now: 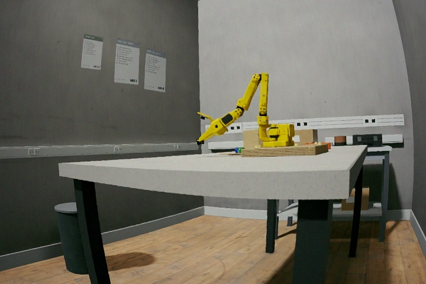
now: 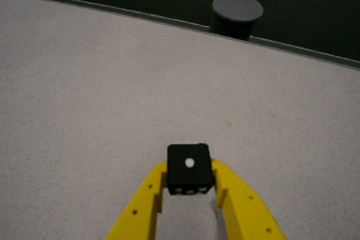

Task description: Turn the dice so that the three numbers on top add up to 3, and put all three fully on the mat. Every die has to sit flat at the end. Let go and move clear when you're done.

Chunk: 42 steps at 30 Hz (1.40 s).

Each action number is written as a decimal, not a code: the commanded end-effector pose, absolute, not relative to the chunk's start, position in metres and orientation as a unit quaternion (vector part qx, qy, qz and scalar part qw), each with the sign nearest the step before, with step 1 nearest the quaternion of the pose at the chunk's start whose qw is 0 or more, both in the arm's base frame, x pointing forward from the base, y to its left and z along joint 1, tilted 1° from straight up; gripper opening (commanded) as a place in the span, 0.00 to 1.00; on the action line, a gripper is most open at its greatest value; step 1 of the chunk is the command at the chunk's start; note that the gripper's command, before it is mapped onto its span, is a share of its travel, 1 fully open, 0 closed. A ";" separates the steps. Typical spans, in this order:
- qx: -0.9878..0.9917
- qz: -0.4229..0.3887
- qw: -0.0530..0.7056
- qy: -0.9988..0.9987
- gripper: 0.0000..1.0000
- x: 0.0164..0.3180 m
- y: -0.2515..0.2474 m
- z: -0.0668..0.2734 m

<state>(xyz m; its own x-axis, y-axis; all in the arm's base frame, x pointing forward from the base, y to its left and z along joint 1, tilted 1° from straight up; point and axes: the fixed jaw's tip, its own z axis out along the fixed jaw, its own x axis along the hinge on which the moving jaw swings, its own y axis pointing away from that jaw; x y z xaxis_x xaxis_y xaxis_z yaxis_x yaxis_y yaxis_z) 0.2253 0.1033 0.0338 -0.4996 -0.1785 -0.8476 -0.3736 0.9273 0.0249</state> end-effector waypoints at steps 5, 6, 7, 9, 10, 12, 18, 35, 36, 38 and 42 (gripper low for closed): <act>-0.163 0.111 0.516 0.834 0.00 0.227 0.106 0.032; -0.162 0.112 0.520 0.831 0.00 0.227 0.106 0.032; -0.162 0.113 0.525 0.828 0.00 0.228 0.106 0.032; -0.161 0.115 0.532 0.823 0.00 0.228 0.106 0.033; -0.161 0.115 0.535 0.821 0.00 0.228 0.106 0.033; -0.160 0.116 0.540 0.818 0.00 0.228 0.106 0.033; -0.159 0.117 0.544 0.815 0.00 0.228 0.106 0.033; -0.159 0.117 0.544 0.815 0.00 0.228 0.106 0.033; -0.159 0.117 0.544 0.815 0.00 0.228 0.106 0.033; -0.159 0.117 0.544 0.815 0.00 0.228 0.106 0.033; -0.167 0.112 0.544 0.814 0.00 0.225 0.105 0.033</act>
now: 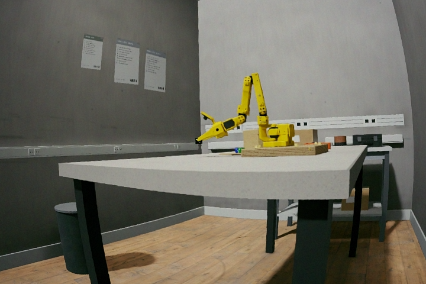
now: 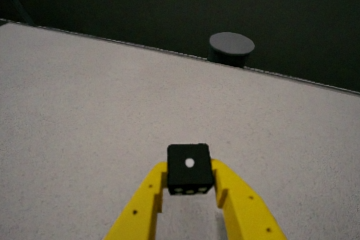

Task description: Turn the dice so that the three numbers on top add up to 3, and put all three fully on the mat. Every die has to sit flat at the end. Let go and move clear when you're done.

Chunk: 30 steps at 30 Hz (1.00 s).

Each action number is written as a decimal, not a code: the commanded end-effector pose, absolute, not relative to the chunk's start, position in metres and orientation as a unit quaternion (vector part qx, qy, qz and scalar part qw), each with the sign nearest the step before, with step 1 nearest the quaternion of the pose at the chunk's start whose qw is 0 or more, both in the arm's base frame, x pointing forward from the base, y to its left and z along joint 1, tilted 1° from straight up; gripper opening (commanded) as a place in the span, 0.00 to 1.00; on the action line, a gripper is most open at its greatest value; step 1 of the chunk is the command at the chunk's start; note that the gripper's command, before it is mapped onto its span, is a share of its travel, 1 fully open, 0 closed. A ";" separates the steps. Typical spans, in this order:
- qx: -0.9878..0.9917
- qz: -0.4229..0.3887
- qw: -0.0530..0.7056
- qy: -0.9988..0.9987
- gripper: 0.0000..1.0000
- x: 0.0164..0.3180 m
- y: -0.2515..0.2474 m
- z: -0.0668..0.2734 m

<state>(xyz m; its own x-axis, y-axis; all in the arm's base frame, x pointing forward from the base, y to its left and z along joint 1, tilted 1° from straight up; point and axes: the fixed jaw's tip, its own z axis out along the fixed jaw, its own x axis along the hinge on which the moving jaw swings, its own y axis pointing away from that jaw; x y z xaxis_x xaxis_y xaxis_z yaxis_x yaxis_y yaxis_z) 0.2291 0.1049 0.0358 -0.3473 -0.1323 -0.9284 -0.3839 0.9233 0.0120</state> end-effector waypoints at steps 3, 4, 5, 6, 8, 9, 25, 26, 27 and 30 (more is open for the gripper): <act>-0.167 0.112 0.544 0.814 0.00 0.225 0.105 0.033; -0.167 0.112 0.544 0.814 0.00 0.225 0.105 0.033; -0.167 0.112 0.544 0.814 0.00 0.225 0.105 0.033; -0.167 0.112 0.544 0.814 0.00 0.225 0.105 0.033; -0.167 0.112 0.544 0.814 0.00 0.225 0.105 0.033; -0.167 0.112 0.544 0.814 0.00 0.225 0.105 0.033; -0.167 0.112 0.544 0.814 0.00 0.225 0.105 0.027; -0.167 0.112 0.544 0.814 0.00 0.225 0.105 0.027; -0.167 0.112 0.544 0.814 0.00 0.225 0.105 0.027; -0.167 0.112 0.544 0.814 0.00 0.225 0.105 0.027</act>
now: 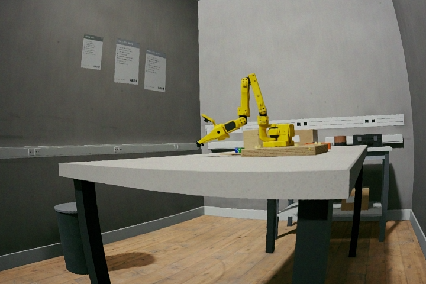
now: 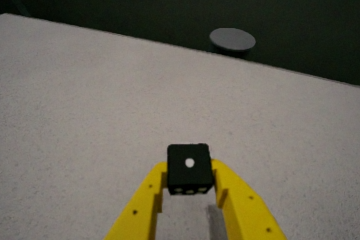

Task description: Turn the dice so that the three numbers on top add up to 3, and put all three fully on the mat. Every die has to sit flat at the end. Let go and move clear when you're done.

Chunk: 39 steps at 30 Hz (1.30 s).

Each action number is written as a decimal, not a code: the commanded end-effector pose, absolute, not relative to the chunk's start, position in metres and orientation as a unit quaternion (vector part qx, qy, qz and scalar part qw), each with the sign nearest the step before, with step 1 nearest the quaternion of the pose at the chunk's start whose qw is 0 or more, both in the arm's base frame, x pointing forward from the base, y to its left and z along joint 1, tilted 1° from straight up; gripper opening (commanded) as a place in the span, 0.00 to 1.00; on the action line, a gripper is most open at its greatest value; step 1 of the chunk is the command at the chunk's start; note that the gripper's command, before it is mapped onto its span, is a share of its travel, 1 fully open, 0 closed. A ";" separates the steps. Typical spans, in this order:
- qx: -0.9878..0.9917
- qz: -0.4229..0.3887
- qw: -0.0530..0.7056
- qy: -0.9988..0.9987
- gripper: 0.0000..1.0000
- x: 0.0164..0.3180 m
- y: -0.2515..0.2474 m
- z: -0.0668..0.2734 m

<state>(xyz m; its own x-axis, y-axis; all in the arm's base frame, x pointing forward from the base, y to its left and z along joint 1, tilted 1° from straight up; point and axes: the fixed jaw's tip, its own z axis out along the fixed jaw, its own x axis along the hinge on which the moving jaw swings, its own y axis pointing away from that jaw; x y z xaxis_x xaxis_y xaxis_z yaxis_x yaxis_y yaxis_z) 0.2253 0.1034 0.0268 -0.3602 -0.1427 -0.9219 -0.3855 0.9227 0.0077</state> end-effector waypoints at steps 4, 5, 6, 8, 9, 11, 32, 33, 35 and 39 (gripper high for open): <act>-0.167 0.112 0.544 0.814 0.00 0.225 0.105 0.026; -0.167 0.112 0.544 0.814 0.00 0.225 0.105 0.025; -0.167 0.112 0.544 0.814 0.00 0.225 0.105 0.025; -0.167 0.112 0.544 0.814 0.00 0.225 0.105 0.023; -0.167 0.112 0.544 0.814 0.00 0.225 0.105 0.023; -0.167 0.112 0.544 0.814 0.00 0.225 0.105 0.022; -0.167 0.112 0.544 0.814 0.00 0.225 0.105 0.015; -0.167 0.112 0.544 0.814 0.00 0.225 0.105 0.015; -0.167 0.112 0.544 0.814 0.00 0.225 0.105 0.015; -0.167 0.112 0.544 0.814 0.00 0.225 0.105 0.014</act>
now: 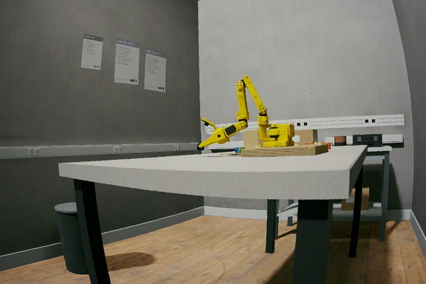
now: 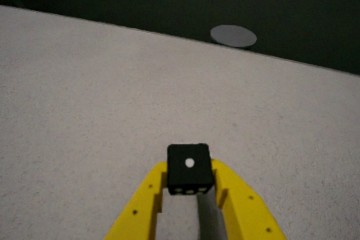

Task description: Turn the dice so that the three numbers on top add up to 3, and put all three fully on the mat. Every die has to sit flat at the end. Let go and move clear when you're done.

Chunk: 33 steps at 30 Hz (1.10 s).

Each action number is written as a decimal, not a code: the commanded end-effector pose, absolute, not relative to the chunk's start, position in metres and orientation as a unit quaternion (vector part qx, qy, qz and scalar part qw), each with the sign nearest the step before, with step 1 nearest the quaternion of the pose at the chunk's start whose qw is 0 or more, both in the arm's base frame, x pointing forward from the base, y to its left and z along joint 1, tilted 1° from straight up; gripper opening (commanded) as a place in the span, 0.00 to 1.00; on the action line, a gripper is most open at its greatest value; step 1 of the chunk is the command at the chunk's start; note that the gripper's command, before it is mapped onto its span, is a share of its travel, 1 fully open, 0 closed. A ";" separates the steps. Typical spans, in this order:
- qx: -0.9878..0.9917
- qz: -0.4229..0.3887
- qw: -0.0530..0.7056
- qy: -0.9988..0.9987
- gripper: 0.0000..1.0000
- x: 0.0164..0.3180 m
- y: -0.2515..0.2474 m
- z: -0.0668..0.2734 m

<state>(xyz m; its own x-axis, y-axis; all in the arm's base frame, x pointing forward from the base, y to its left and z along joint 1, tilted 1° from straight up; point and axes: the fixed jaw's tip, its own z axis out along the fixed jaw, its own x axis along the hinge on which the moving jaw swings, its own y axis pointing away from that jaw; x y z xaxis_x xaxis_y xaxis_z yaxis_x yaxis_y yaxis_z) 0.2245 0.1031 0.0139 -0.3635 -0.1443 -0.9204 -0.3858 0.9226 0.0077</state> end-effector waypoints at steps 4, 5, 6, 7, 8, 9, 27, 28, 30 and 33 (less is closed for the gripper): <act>-0.167 0.112 0.544 0.814 0.00 0.225 0.105 0.011; -0.167 0.112 0.544 0.814 0.00 0.225 0.105 0.010; -0.167 0.112 0.544 0.814 0.00 0.225 0.105 0.010; -0.167 0.112 0.544 0.814 0.00 0.225 0.105 0.009; -0.167 0.112 0.544 0.814 0.00 0.225 0.105 0.009; -0.167 0.112 0.544 0.814 0.00 0.225 0.105 0.009; -0.168 0.112 0.544 0.814 0.00 0.225 0.105 0.003; -0.168 0.112 0.544 0.814 0.00 0.225 0.105 0.003; -0.168 0.112 0.544 0.814 0.00 0.225 0.105 0.003; -0.168 0.112 0.544 0.814 0.00 0.225 0.105 0.002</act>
<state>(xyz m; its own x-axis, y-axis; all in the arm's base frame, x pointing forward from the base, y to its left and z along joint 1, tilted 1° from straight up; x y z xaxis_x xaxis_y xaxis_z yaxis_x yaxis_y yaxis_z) 0.2248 0.1033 0.0030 -0.3612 -0.1435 -0.9214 -0.3861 0.9224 0.0078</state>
